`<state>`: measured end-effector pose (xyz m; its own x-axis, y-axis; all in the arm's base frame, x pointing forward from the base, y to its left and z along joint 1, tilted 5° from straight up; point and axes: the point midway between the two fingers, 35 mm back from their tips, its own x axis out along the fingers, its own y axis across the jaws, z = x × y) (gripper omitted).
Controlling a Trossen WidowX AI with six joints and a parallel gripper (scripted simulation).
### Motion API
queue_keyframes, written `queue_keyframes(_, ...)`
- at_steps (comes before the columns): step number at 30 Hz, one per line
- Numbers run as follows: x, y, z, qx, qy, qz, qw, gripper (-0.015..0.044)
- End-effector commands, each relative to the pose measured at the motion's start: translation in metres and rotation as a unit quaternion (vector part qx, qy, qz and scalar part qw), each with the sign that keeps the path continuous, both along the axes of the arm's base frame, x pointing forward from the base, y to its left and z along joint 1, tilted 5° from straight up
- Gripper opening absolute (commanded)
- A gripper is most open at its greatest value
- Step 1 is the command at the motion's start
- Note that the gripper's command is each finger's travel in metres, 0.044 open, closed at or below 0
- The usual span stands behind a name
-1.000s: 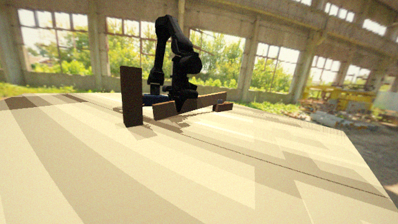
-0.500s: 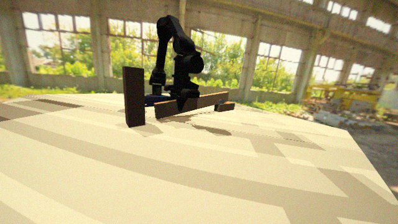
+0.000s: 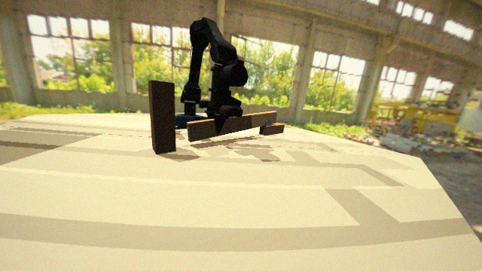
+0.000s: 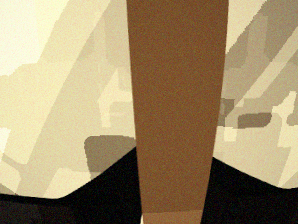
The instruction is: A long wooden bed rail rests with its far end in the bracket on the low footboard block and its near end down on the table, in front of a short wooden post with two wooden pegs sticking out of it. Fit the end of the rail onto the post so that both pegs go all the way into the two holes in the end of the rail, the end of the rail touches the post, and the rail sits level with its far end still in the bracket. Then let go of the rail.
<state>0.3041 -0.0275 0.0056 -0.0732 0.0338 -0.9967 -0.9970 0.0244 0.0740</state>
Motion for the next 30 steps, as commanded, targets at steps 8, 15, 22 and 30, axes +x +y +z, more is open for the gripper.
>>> queue_keyframes(8,0.009,0.0,0.014,0.003,-0.016,0.002,1.0,0.0)
queue_keyframes(15,0.01,0.0,0.017,0.003,-0.016,0.002,1.0,0.0)
queue_keyframes(22,0.011,0.0,0.021,0.003,-0.016,0.002,1.0,0.0)
queue_keyframes(30,0.011,0.0,0.025,0.003,-0.016,0.002,1.0,0.0)
